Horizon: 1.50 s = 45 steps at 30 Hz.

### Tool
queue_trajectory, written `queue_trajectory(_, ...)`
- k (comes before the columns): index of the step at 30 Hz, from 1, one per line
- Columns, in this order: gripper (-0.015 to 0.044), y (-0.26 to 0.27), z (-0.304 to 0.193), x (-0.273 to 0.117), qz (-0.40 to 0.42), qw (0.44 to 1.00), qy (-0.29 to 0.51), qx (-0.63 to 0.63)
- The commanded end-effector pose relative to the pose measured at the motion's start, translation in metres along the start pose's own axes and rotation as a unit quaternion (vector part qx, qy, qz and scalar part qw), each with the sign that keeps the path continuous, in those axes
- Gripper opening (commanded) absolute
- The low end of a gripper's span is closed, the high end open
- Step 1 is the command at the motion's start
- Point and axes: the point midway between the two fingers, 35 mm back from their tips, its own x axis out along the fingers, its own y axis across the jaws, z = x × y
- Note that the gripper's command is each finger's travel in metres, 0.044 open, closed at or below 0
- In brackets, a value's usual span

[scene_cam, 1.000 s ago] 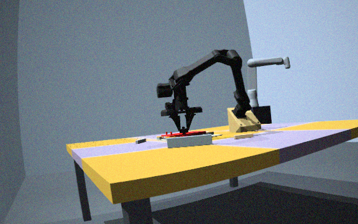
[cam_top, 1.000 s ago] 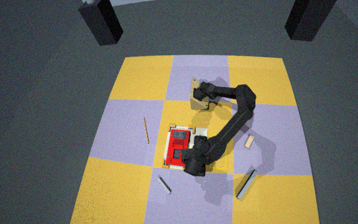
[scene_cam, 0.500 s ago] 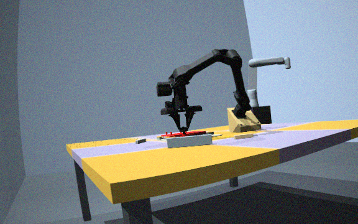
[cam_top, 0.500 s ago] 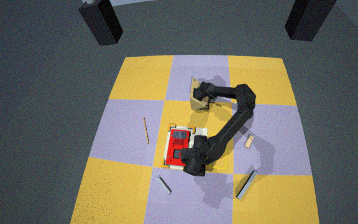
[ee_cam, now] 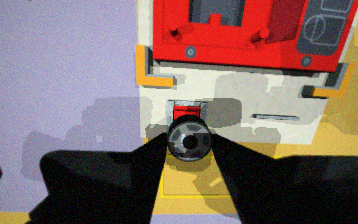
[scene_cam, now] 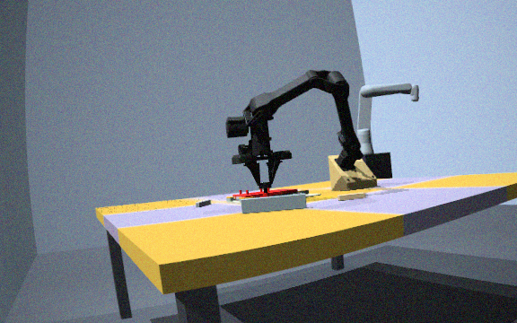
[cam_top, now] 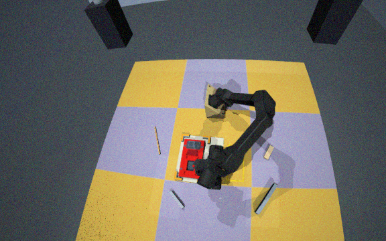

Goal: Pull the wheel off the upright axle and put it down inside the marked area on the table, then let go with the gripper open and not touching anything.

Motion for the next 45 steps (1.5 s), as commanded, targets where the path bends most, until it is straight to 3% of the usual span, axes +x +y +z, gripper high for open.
queue_trajectory(1, 0.0, 0.001, 0.001, -0.005, 0.004, 1.0, -0.002, -0.001)
queue_trajectory(45, 0.0, 0.0, 0.001, -0.019, 0.003, 1.0, -0.001, 0.0)
